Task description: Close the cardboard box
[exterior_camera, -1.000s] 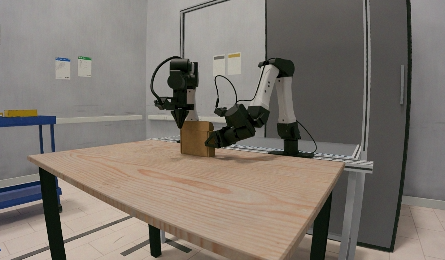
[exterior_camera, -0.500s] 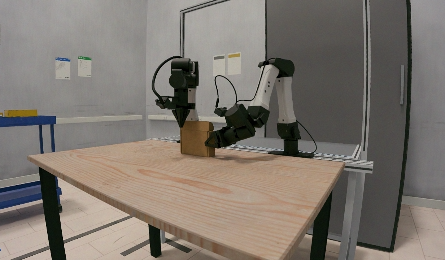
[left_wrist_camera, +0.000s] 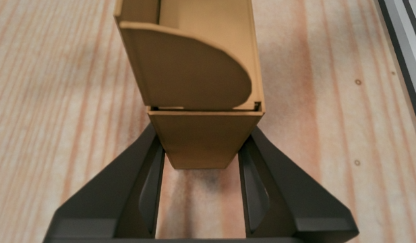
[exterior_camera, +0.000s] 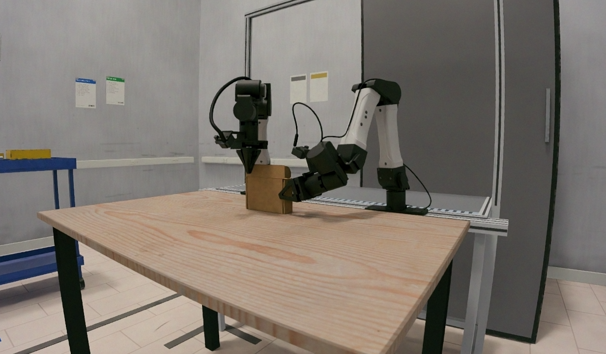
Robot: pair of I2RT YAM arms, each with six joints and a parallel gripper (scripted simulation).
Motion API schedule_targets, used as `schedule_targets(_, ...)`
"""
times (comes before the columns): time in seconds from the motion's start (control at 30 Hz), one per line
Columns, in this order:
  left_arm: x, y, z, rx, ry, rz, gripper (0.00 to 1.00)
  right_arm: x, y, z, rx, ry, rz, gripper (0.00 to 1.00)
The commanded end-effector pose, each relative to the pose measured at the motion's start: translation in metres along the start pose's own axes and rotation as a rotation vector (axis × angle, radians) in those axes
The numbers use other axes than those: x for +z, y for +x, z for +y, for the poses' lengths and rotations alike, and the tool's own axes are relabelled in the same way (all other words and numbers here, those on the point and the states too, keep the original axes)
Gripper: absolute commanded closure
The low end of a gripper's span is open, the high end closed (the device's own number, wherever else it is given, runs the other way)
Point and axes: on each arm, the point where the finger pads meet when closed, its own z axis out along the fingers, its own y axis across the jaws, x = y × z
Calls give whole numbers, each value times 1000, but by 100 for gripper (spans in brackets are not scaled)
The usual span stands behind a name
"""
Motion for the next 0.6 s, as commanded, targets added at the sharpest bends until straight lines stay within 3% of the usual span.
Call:
schedule_targets(0.0, 1, 9, -4, -25, 2, 16, 55, -7, 3, -2, 9, -6, -22, 99)
schedule_targets(0.07, 1, 9, -4, -25, 2, 16, 55, 3, 1, -4, 15, 8, 0, 99)
schedule_targets(0.13, 1, 9, -4, -25, 2, 16, 55, -9, 5, -3, 10, -7, -24, 99)
schedule_targets(0.57, 1, 9, -4, -25, 2, 16, 55, -8, 13, -3, 9, -4, -21, 99)
